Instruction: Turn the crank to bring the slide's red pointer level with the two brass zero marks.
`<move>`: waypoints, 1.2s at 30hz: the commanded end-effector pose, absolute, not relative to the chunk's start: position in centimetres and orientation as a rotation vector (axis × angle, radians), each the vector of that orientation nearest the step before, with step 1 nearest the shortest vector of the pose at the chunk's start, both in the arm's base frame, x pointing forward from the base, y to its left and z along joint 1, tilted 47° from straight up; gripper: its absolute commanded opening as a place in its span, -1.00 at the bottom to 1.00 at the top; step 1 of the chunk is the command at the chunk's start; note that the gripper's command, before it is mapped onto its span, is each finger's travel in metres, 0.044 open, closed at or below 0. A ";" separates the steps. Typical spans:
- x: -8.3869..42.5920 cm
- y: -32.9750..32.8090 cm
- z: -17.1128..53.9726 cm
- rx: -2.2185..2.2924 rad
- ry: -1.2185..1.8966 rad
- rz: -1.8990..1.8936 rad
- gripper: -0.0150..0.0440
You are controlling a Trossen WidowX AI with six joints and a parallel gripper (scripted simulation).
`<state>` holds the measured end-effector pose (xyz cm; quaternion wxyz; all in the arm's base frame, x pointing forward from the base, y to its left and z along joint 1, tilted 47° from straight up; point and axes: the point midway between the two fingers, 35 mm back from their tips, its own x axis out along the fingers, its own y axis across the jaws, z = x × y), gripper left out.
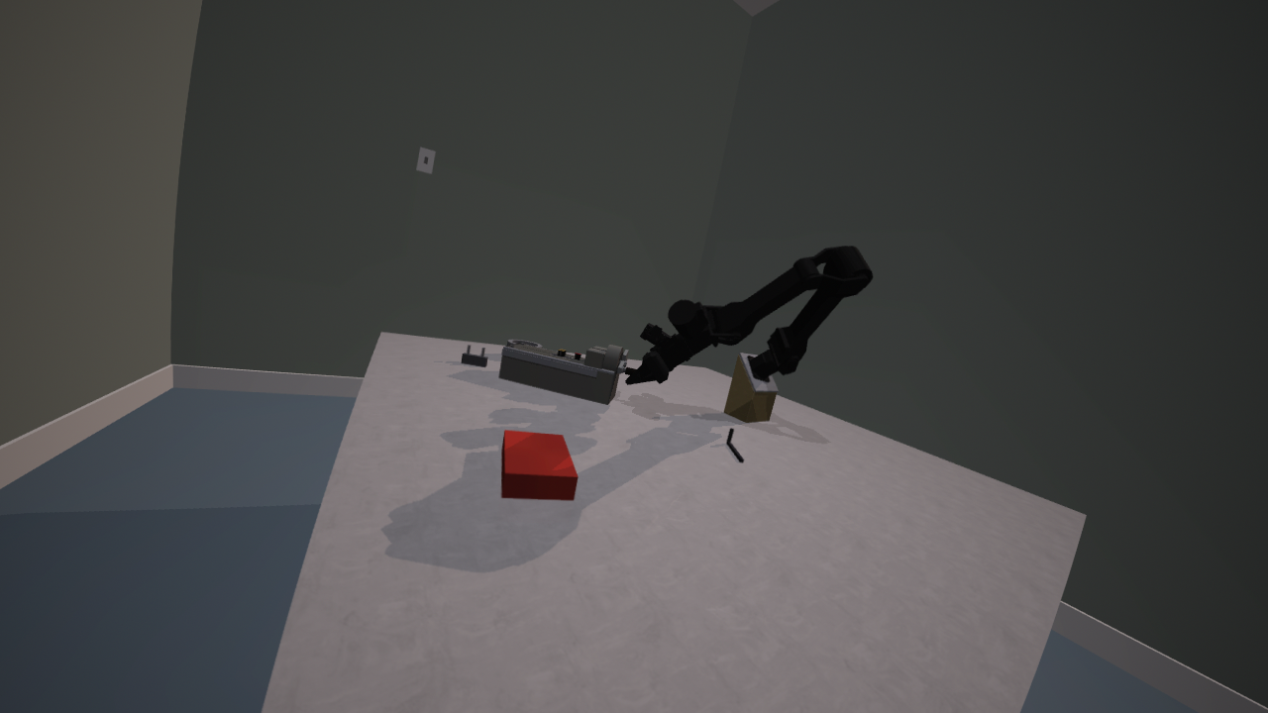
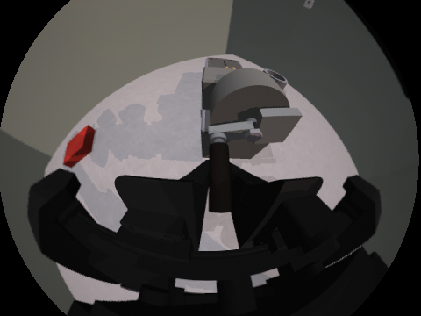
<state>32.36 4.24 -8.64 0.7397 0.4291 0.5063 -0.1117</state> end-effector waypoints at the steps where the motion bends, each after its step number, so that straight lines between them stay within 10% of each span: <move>1: 32.7 3.7 -7.8 0.943 1.101 -0.238 -0.49; 36: 31.3 -0.5 -7.3 0.940 1.100 -0.240 -0.49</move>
